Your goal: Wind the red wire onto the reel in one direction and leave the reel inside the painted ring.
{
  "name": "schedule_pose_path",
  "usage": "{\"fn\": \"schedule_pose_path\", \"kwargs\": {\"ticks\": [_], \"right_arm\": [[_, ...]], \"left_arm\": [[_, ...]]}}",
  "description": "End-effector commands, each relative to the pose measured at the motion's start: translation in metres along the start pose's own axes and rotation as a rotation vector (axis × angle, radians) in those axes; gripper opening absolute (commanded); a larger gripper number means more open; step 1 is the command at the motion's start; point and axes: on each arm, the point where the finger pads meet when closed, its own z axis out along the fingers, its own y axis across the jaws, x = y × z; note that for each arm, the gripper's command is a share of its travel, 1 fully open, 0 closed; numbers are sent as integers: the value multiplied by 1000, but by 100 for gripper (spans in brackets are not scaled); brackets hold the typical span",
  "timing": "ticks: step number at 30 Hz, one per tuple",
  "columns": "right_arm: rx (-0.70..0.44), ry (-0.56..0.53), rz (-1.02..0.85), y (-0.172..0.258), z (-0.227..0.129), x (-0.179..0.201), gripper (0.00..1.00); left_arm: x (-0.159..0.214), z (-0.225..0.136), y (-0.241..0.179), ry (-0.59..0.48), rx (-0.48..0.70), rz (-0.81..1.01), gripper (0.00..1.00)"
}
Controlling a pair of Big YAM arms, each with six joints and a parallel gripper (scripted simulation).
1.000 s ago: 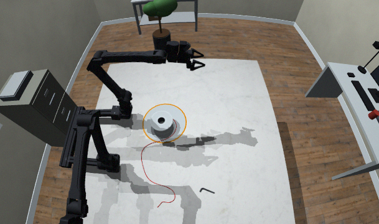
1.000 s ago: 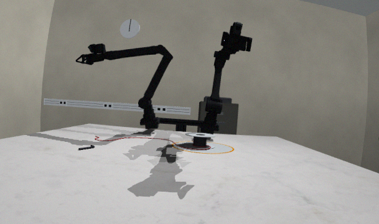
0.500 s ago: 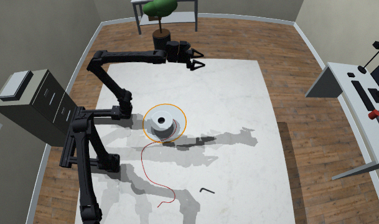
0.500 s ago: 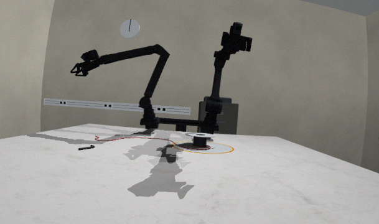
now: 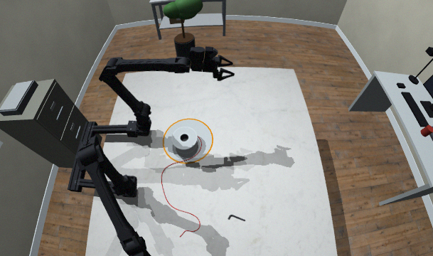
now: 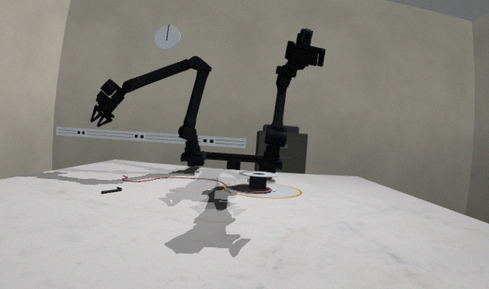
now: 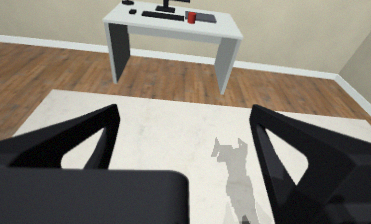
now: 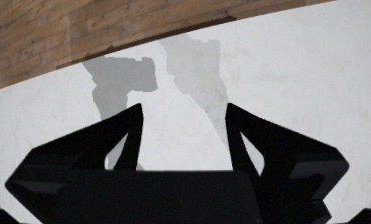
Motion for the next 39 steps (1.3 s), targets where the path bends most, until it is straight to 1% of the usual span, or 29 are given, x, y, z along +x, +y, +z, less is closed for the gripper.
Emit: {"fn": "schedule_pose_path", "kwargs": {"ticks": [1,8,14,16,21,27,31,39], "right_arm": [[25,69,157,8,10,22,60],[167,272,288,12,22,125,48],[303,377,359,6,19,193,40],[303,377,359,6,19,193,40],[399,422,395,-1,12,232,35],[471,445,416,-8,5,259,31],[493,450,422,-10,3,266,30],[500,451,423,-11,2,269,30]], "left_arm": [[1,3,-6,-16,9,-9,100],[1,3,-6,-16,9,-9,100],[1,3,-6,-16,9,-9,100],[1,3,-6,-16,9,-9,100],[1,3,-6,-16,9,-9,100],[1,3,-6,-16,9,-9,100],[1,3,-6,-16,9,-9,100],[1,3,-6,-16,9,-9,100]]}}
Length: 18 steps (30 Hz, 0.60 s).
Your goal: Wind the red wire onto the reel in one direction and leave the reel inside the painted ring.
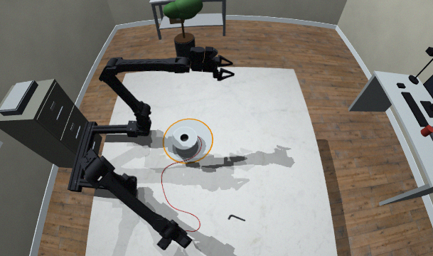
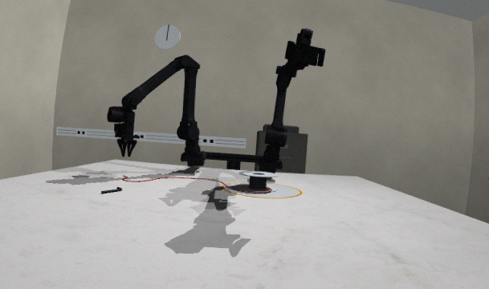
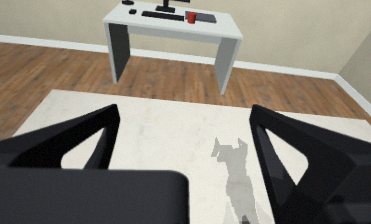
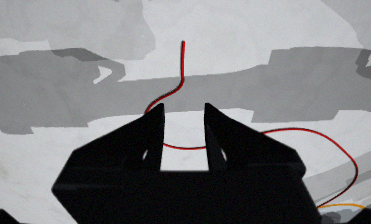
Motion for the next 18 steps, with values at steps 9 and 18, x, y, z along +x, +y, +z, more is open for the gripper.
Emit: {"fn": "schedule_pose_path", "kwargs": {"ticks": [9,18], "right_arm": [[9,0,11,2,7,0,30],[9,0,11,5,32,1,30]], "left_arm": [[1,3,-6,-16,9,-9,100],[1,3,-6,-16,9,-9,100]]}}
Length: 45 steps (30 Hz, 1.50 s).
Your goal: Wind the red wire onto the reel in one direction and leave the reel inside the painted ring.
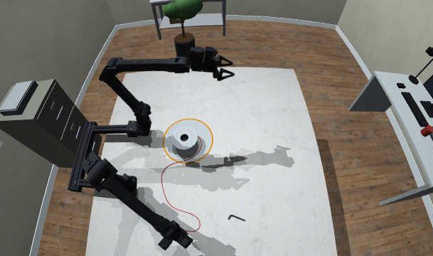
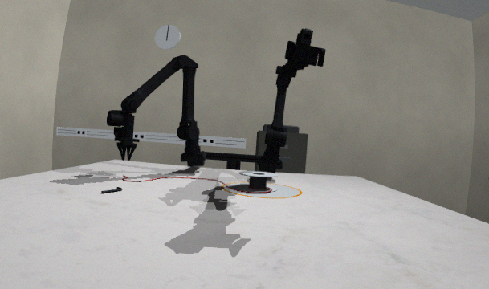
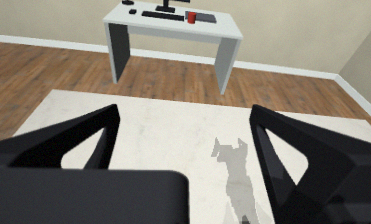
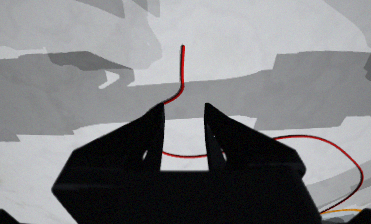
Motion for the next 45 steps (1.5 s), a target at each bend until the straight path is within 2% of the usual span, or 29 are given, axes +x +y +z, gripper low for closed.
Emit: {"fn": "schedule_pose_path", "kwargs": {"ticks": [1,8,22,45], "right_arm": [[3,0,11,5,20,1,30],[3,0,11,7,51,3,30],[3,0,11,10,81,6,30],[3,0,11,-2,84,9,30]], "left_arm": [[1,3,-6,-16,9,-9,100],[1,3,-6,-16,9,-9,100],[1,3,-6,-16,9,-9,100],[1,3,-6,-16,9,-9,100]]}}
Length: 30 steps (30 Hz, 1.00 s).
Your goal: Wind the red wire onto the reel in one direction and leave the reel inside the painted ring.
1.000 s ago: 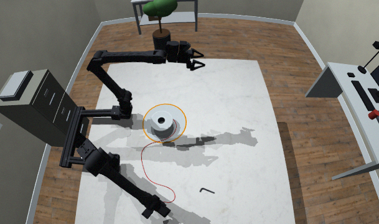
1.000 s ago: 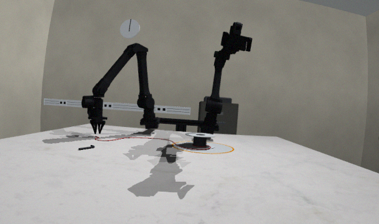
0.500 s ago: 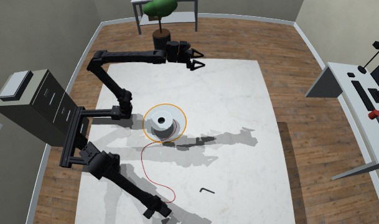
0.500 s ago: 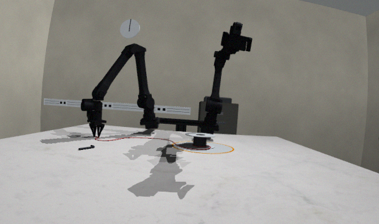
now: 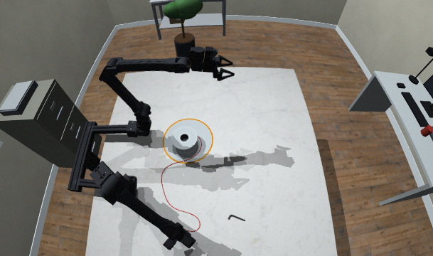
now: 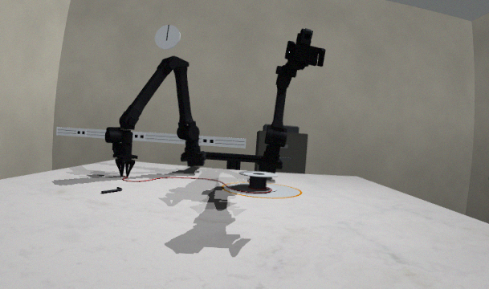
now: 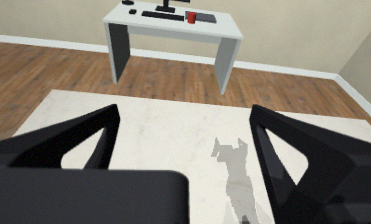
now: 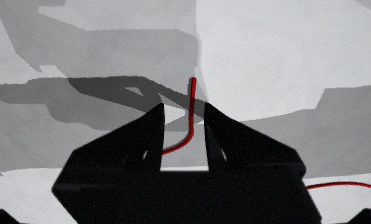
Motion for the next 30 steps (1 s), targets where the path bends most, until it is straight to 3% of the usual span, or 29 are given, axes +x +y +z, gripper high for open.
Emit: {"fn": "schedule_pose_path", "kwargs": {"ticks": [1,30], "right_arm": [[17,4,2,-10,9,7,30],[17,4,2,-11,9,7,0]], "left_arm": [[1,3,-6,-16,9,-9,100],[1,3,-6,-16,9,-9,100]]}}
